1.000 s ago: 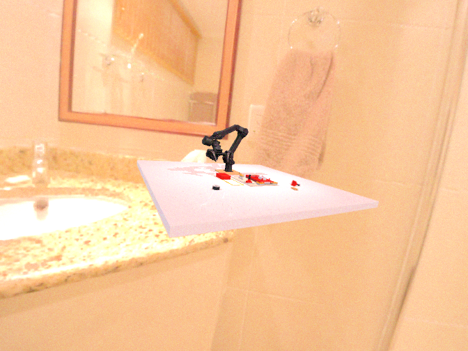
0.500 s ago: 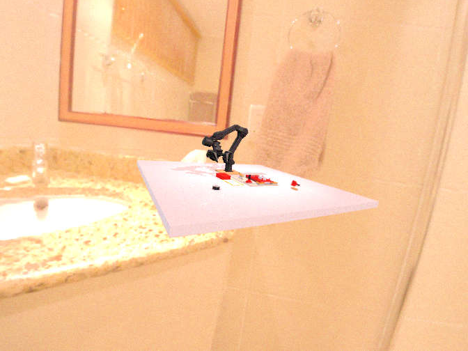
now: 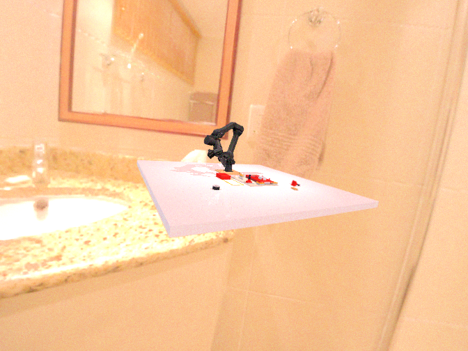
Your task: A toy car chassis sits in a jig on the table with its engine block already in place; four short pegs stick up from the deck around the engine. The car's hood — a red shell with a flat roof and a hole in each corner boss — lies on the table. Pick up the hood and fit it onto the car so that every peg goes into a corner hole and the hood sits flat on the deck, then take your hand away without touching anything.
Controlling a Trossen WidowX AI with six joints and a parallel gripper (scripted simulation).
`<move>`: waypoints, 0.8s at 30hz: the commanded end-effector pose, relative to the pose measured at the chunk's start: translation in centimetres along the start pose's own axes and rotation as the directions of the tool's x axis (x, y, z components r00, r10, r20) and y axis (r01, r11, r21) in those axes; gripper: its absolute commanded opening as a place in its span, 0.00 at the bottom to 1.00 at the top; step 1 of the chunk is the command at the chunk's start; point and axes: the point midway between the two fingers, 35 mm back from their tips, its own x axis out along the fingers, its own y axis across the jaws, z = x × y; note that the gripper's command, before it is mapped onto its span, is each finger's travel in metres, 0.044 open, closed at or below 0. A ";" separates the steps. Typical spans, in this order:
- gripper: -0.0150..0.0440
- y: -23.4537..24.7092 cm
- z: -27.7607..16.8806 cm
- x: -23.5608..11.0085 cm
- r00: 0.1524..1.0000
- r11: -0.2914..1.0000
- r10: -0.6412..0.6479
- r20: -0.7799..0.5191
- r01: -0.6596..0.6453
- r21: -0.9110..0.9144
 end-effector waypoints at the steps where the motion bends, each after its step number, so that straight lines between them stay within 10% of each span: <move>1: 1.00 0.5 -0.3 0.7 0.982 0.823 -0.164 0.092 0.188 -0.536; 8: 1.00 1.4 -0.8 1.4 0.916 0.177 -0.319 0.244 0.310 -0.934; 15: 1.00 2.8 -1.8 2.1 0.819 -0.556 -0.389 0.421 0.156 -0.817; 24: 1.00 3.0 -1.9 2.1 0.809 -0.614 -0.391 0.439 0.126 -0.779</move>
